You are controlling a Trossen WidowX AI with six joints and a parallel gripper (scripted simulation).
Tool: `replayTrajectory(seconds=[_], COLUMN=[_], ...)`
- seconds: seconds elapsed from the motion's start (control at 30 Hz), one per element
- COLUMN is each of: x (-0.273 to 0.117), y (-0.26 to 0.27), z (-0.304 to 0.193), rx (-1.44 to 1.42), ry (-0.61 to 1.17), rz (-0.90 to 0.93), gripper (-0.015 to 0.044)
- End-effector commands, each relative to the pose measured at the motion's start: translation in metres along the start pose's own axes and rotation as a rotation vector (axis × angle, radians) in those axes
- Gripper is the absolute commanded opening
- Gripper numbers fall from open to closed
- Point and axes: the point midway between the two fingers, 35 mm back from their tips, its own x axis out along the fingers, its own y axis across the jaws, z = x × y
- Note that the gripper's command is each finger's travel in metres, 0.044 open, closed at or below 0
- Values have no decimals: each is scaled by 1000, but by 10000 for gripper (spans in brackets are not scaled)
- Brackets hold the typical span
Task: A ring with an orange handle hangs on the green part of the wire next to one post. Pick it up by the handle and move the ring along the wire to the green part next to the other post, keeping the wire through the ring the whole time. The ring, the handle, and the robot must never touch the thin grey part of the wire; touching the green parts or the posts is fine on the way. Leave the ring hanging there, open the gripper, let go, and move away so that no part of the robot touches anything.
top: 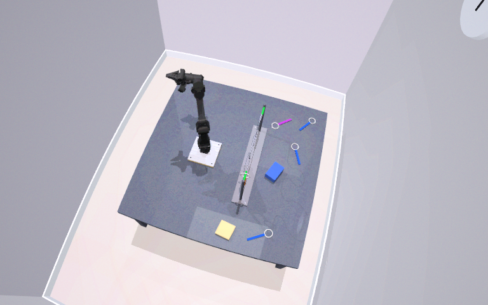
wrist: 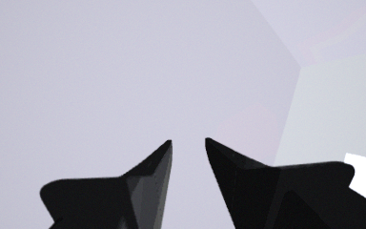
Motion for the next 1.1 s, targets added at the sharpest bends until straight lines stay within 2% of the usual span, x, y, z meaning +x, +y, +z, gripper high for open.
replayTrajectory(seconds=[0.0, 0.57, 1.07], x=[-13, -106, -216], y=[9, 42, 41], z=[-19, -94, -118], rx=[23, 111, 137], ry=[103, 582, 1008], rz=[38, 159, 173], gripper=[160, 160, 160])
